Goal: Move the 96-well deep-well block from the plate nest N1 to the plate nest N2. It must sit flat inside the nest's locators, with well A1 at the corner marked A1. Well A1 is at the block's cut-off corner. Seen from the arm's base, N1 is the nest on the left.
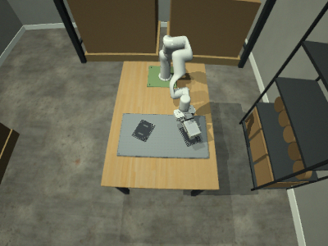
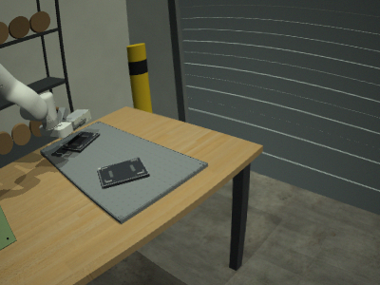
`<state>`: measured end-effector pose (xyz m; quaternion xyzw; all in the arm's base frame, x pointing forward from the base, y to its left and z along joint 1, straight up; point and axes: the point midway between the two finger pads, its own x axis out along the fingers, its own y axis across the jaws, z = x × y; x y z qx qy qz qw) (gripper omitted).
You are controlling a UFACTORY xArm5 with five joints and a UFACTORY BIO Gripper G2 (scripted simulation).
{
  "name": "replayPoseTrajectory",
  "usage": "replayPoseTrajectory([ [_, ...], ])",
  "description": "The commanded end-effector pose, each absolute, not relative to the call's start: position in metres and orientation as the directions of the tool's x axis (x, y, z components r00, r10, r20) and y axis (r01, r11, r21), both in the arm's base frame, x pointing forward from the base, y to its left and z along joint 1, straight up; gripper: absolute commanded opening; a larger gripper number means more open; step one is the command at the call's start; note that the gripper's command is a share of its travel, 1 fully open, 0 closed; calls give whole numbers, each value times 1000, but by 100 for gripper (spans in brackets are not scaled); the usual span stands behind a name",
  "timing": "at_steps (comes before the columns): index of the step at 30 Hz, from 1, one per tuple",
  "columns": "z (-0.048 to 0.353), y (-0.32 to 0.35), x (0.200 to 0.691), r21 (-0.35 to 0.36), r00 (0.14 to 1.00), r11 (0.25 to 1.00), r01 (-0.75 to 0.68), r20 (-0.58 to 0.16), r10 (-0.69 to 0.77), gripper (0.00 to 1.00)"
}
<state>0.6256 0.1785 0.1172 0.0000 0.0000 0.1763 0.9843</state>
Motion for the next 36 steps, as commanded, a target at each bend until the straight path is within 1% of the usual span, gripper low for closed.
replayPoseTrajectory([
  [1,119,167,625,0,973,973,-230,4,230,0],
  [3,119,160,624,0,986,986,-165,4,165,0],
  [5,119,160,624,0,986,986,-165,4,165,0],
  [9,119,147,623,1,999,999,-33,4,33,0],
  [13,119,134,621,2,995,995,101,4,-101,0],
  [20,119,111,619,3,945,945,328,3,-328,0],
  [22,119,111,619,3,945,945,328,3,-328,0],
  [26,119,97,617,3,893,893,451,3,-451,0],
  [36,119,64,613,3,891,891,455,3,-455,0],
])
